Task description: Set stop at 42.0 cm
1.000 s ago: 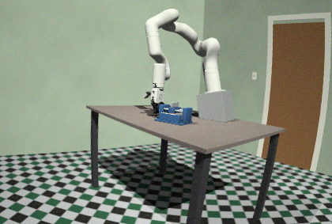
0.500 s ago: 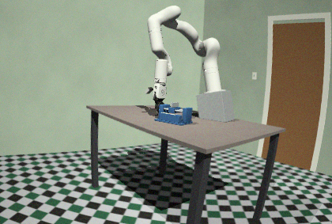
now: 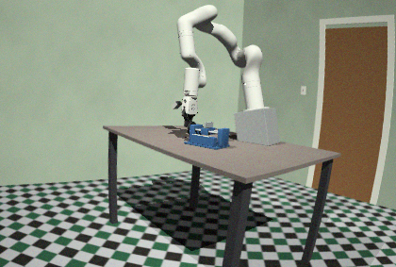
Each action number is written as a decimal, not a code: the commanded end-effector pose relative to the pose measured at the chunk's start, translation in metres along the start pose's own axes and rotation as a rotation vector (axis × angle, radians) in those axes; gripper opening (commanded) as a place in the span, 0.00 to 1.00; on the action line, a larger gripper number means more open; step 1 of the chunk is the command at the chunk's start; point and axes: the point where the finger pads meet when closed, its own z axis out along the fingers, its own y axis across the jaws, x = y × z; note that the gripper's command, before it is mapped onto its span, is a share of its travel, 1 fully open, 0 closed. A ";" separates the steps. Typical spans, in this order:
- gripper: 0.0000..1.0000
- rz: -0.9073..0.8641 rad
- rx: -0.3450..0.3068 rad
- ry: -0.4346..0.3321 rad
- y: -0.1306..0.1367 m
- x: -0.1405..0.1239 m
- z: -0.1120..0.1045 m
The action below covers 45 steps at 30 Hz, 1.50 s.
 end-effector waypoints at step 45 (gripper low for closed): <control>0.06 0.000 -0.001 0.000 -0.037 0.000 0.039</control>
